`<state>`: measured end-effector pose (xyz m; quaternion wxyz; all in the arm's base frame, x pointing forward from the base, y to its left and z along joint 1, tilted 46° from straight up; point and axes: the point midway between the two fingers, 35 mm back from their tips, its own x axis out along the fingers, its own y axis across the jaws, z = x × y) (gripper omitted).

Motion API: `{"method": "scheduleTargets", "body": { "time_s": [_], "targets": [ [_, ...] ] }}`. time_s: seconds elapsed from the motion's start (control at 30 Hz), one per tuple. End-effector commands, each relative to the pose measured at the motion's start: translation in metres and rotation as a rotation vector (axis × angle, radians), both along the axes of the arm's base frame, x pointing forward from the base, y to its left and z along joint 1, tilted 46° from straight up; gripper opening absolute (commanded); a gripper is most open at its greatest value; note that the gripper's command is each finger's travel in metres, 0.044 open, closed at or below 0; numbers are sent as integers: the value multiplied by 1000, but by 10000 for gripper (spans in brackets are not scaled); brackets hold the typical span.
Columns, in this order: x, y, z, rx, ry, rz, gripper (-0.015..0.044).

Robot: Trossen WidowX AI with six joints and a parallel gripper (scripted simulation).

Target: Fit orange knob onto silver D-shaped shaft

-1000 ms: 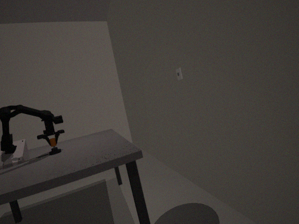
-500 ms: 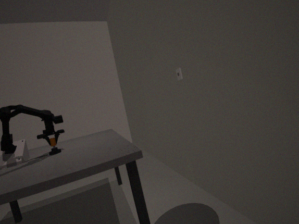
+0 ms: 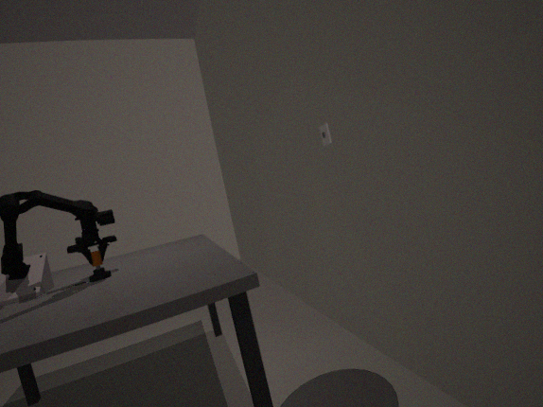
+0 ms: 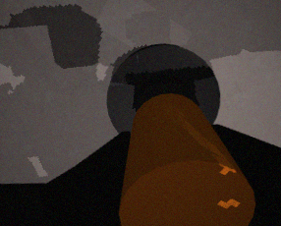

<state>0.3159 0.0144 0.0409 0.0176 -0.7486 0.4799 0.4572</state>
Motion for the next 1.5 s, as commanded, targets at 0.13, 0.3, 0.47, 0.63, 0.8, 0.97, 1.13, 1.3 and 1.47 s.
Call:
{"method": "scheduleTargets", "body": {
  "time_s": [0.13, 0.3, 0.47, 0.63, 0.8, 0.97, 1.13, 1.3, 1.47],
  "targets": [
    [1, 0, 0, -1, 1, 8, 0],
    [1, 3, 3, -1, 1, 8, 0],
    [1, 3, 4, -11, 57, 64, 0],
    [0, 3, 3, -27, 148, 155, 0],
    [0, 1, 1, -27, 148, 155, 0],
    [1, 0, 0, -27, 148, 155, 0],
    [1, 1, 1, -27, 148, 155, 0],
    [1, 3, 3, -27, 148, 155, 0],
    [1, 3, 3, -43, 238, 245, 0]
  ]
}}
